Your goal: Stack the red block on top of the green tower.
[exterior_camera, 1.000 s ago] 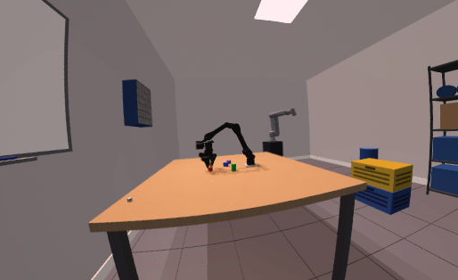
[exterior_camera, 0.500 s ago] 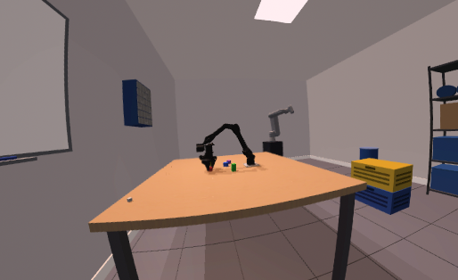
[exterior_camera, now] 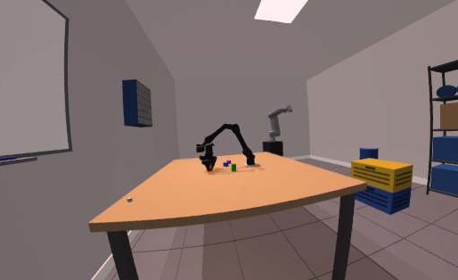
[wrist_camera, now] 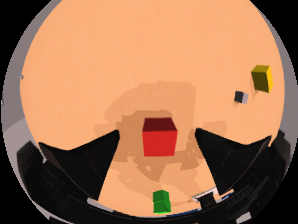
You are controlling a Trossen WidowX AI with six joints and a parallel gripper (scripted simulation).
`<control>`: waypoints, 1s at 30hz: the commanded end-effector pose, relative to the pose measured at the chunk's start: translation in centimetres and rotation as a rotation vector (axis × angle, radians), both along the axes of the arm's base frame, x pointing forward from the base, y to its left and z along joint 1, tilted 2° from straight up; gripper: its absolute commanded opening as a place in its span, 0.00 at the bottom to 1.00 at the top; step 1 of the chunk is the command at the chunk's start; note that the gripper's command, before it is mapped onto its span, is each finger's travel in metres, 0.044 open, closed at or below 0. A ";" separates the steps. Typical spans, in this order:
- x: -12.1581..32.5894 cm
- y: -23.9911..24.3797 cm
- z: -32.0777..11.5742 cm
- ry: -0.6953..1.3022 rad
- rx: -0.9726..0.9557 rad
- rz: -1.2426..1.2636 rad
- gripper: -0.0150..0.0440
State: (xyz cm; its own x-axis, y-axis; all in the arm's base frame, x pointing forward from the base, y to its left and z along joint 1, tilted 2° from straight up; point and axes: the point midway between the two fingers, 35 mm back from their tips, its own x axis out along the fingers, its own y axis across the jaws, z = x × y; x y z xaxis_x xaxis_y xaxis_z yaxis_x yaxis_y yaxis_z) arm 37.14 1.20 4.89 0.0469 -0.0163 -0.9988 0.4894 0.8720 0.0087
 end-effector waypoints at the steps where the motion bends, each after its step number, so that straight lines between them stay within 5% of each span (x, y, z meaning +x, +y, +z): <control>1: 0.0 -0.1 0.0 0.002 -0.004 -0.004 0.96; 12: 0.0 -0.1 0.0 0.002 -0.004 -0.004 0.47; 19: 0.0 -0.1 0.0 0.002 -0.004 -0.004 0.39; 22: 0.0 0.0 0.6 0.002 -0.004 -0.004 0.25; 30: -0.1 0.1 4.4 0.002 -0.004 -0.004 0.25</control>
